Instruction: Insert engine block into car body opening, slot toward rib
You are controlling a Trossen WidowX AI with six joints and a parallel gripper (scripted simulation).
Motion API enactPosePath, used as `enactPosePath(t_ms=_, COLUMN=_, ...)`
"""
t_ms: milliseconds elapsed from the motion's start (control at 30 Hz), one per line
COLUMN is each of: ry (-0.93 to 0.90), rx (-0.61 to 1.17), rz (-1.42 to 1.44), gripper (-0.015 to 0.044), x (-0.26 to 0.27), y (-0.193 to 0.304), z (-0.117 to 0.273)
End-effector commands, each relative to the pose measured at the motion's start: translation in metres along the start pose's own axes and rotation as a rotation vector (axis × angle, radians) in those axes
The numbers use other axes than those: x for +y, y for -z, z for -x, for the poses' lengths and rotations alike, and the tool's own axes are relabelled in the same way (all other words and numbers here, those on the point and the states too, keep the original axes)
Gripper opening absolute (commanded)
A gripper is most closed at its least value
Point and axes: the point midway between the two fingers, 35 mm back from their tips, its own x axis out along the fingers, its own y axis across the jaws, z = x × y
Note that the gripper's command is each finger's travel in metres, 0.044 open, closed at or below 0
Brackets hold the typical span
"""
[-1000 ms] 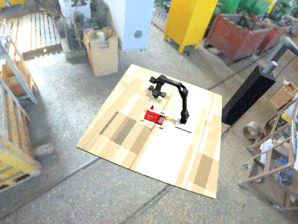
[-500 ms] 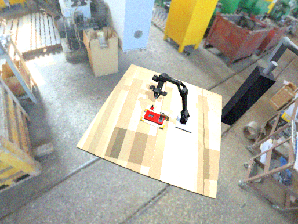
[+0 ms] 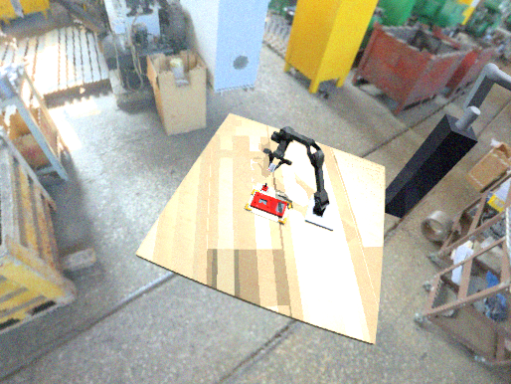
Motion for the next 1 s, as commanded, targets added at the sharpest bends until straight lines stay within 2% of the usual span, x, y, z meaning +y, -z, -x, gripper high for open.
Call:
enactPosePath(t_ms=0, ry=0.006, rx=-0.031, rz=0.008, gripper=0.0, x=0.001, y=0.003, z=-0.006)
enactPosePath(t_ms=967, ry=0.006, rx=-0.03, rz=0.008, gripper=0.0, x=0.001, y=0.037, z=-0.046)
